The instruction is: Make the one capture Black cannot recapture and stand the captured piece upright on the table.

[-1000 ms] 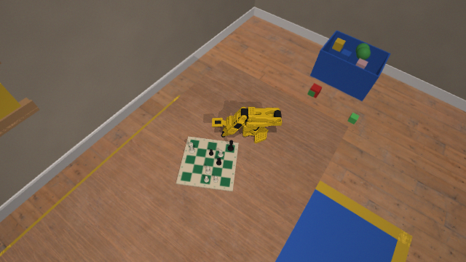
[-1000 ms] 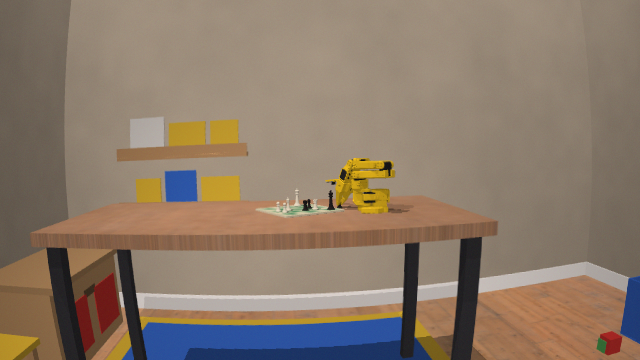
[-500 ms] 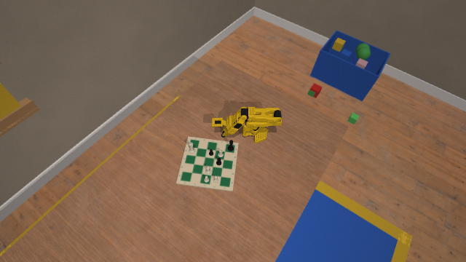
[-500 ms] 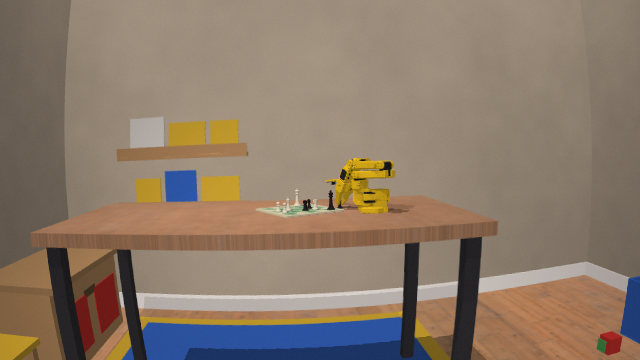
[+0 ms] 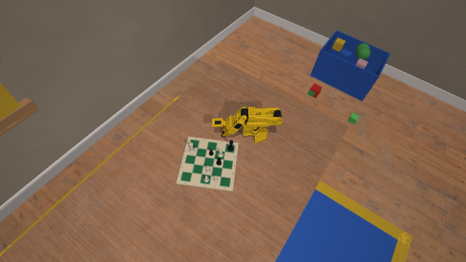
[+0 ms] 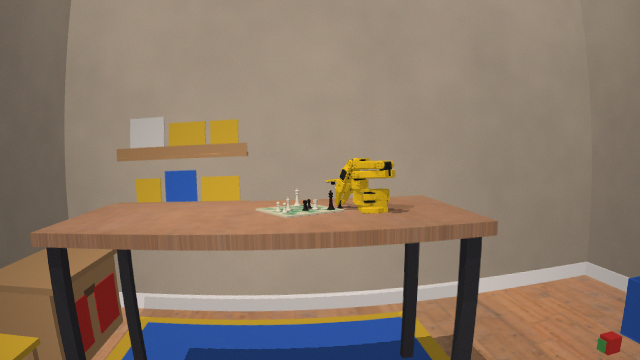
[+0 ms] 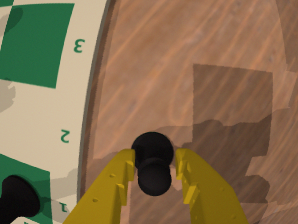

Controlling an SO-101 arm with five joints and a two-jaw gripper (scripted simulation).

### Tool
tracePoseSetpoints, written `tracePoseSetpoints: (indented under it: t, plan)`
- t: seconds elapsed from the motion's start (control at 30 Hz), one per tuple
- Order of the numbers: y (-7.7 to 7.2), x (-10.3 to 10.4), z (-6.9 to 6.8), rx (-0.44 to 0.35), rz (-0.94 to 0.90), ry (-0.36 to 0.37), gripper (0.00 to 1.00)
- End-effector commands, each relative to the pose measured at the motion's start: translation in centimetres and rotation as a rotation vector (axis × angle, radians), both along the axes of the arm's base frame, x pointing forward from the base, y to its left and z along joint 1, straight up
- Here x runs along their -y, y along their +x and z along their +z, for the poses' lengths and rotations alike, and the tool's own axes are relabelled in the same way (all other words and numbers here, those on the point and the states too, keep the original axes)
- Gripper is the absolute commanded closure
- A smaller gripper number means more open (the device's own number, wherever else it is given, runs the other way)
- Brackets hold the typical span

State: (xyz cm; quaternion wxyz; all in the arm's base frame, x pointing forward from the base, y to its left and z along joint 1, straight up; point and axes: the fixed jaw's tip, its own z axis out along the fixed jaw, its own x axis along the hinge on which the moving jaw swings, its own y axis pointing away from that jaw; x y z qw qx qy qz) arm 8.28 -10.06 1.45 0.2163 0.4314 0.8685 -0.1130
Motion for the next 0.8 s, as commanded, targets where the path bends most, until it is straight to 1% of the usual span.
tracePoseSetpoints:
  t: [0.0,0.77]
  plan:
    - [0.11,-0.26,-0.31,-0.002,0.007,0.015,0.91]
    - [-0.03,-0.34,-0.25,-0.002,-0.002,0.018,0.91]
